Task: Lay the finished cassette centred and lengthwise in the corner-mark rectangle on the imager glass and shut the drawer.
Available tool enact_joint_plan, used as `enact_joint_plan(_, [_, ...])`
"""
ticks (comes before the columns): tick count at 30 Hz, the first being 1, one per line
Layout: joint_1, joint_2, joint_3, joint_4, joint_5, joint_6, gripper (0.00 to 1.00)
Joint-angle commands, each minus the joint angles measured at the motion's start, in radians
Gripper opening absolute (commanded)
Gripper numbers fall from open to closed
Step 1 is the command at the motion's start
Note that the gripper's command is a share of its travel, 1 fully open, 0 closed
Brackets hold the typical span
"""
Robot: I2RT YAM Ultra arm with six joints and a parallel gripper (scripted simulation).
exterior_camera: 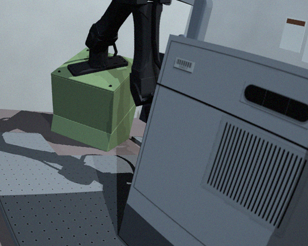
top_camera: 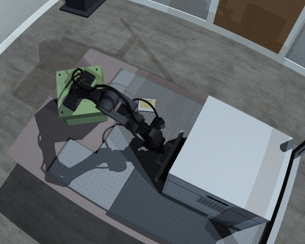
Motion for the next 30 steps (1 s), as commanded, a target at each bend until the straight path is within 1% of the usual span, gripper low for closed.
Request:
enact_joint_plan(1, [0.002,-0.03,-0.044,0.0,0.002,0.011,0.0])
enact_joint_plan(3, [0.001,-0.032,-0.055,0.01,0.0,0.011,0.0])
enact_joint_plan(6, [0.001,-0.033,-0.062,0.004,0.0,0.011,0.0])
enact_joint_plan(9, [-0.001,-0.036,-0.079,0.032,-0.002,0.01,0.0])
enact_joint_plan(10, [0.0,-0.036,-0.079,0.018,-0.002,0.01,0.0])
enact_joint_plan(30, [0.0,-0.031,-0.08,0.019,-0.003,0.01,0.0])
